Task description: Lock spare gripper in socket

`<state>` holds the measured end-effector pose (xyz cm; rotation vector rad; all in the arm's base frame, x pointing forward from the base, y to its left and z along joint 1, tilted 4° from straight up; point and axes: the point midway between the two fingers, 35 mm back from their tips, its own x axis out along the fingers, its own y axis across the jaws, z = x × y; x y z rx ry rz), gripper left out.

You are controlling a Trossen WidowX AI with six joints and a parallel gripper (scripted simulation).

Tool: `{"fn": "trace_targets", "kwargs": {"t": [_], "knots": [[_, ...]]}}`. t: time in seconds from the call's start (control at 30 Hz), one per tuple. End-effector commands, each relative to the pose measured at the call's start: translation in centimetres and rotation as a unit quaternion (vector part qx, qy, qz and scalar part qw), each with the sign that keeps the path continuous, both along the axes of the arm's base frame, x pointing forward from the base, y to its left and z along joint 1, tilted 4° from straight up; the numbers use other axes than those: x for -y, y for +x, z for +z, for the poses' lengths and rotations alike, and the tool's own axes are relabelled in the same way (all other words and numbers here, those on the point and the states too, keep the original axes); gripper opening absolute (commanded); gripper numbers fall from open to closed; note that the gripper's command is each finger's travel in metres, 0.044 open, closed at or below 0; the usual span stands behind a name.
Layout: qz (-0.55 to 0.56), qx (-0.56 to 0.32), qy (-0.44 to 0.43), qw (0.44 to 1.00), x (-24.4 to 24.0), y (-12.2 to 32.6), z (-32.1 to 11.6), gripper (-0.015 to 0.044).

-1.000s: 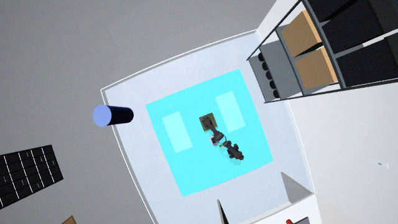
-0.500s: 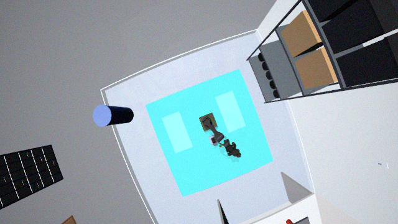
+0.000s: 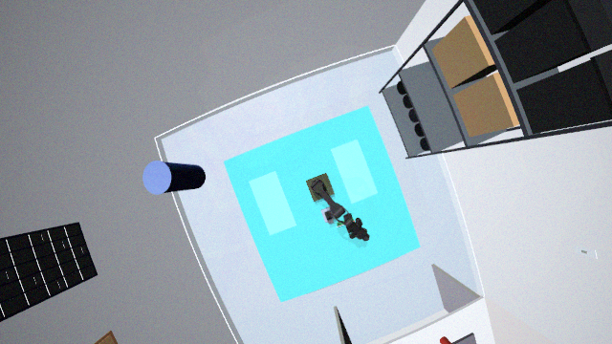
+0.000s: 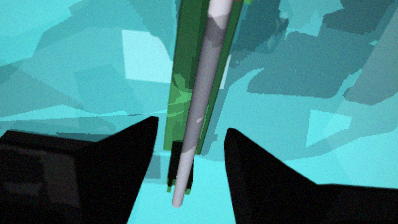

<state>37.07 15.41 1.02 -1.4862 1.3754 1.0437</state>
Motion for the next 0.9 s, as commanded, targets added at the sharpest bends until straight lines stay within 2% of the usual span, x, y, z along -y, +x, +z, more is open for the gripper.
{"fn": "trace_targets", "kwargs": {"t": [0.0,0.57,0.8,0.87], "knots": [[0.002,0.000,-0.003,1.000,0.1,0.0,-0.6,0.0180],[0.002,0.000,-0.003,1.000,0.3,0.1,-3.0,0.0180],[0.002,0.000,-0.003,1.000,0.3,0.1,-3.0,0.0000],[0.002,0.000,-0.003,1.000,0.3,0.1,-3.0,0.0000]]}}
